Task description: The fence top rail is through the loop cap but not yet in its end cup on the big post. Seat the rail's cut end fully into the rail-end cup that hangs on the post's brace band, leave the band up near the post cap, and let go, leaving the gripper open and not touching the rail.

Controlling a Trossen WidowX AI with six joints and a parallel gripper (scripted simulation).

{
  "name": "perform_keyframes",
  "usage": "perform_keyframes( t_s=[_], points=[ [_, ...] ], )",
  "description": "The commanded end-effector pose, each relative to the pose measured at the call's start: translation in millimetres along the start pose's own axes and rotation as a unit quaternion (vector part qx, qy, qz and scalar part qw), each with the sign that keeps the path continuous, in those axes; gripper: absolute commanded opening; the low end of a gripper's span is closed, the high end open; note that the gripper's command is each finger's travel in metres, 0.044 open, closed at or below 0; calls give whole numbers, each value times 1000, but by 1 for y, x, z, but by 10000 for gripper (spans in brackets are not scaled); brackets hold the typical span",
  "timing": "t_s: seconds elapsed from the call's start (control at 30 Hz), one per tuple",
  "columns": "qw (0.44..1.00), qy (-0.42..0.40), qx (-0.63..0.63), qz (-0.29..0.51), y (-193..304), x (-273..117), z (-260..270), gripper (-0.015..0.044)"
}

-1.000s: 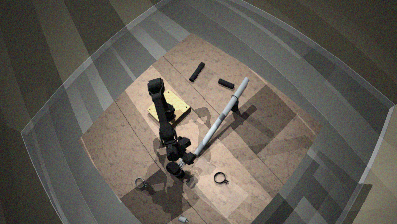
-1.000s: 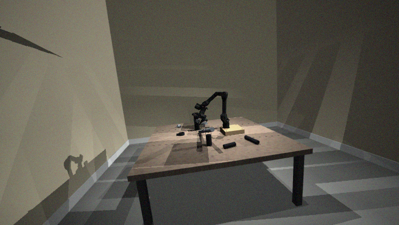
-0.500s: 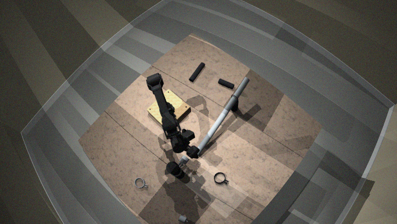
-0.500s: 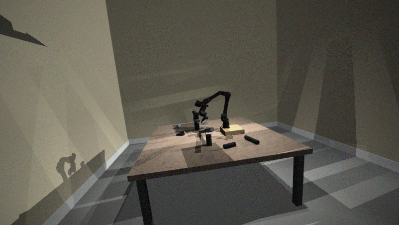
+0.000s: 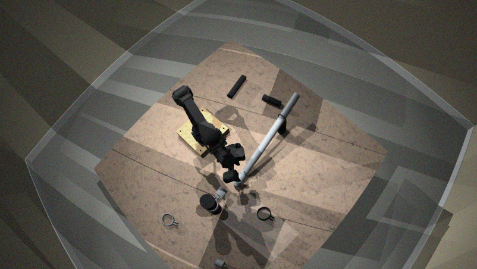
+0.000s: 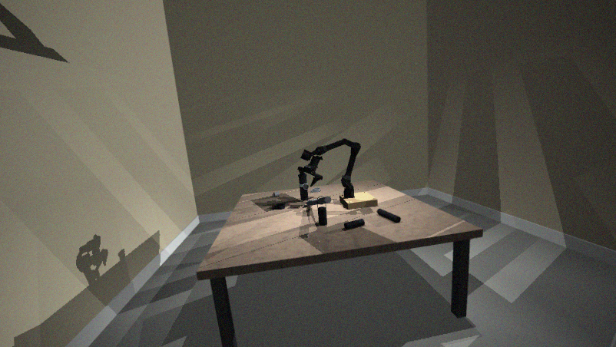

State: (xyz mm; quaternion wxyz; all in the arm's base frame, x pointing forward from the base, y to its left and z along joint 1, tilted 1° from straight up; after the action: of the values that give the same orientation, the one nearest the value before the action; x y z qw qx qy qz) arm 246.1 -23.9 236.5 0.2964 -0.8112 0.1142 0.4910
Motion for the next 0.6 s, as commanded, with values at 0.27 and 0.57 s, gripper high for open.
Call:
perform_keyframes(
  t_s=[0.27,0.57],
  points=[
    [920,8,391,-11,-47,-56,35,440],
    [920,8,391,-11,-47,-56,35,440]
  ],
)
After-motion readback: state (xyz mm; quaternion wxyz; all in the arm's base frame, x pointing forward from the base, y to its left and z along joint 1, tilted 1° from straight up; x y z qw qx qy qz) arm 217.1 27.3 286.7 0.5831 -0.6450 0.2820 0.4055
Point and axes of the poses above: the point midway between the two fingers, 35 mm back from their tips, its own x axis out along the fingers, its own z axis across the jaws, y = z × x, the point moved 9 cm from there along -x, back along the fingers
